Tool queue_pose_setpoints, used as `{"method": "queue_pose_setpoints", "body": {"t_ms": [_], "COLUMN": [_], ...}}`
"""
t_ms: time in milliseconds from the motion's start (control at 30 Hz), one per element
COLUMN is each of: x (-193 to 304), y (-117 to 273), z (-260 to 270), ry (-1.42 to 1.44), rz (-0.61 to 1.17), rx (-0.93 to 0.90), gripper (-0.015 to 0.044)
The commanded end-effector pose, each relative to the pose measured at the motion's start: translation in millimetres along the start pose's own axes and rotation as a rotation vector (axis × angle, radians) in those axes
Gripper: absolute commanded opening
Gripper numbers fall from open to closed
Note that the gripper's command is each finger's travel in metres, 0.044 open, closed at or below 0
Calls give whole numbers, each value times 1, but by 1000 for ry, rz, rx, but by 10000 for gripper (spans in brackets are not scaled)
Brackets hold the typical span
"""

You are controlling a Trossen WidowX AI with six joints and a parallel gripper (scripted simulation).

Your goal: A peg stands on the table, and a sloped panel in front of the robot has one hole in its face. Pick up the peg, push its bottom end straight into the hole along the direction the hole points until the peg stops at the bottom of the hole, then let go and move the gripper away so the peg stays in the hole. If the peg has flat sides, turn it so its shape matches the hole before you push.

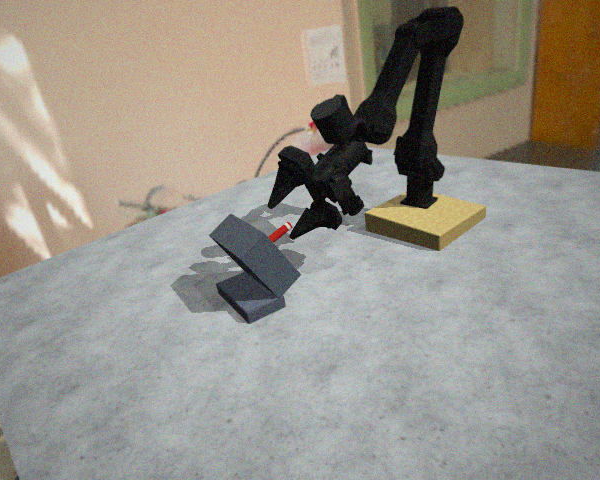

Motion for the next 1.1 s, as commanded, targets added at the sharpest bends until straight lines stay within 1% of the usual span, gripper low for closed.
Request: {"method": "queue_pose_setpoints", "body": {"t_ms": [0,1067], "x": [0,-1], "y": [3,27], "z": [0,-5], "ry": [-2,-1], "rz": [3,2], "rx": [-1,-5], "gripper": [440,440]}}
Point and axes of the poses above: the point midway between the two fingers, 35 mm back from their tips, its own y axis back along the fingers, its own z axis across the jaws, x = y × z, the point moved 10 cm from there along y, back along the fingers, and after that the axes turned 11 degrees about -y, right-handed, at the moved point
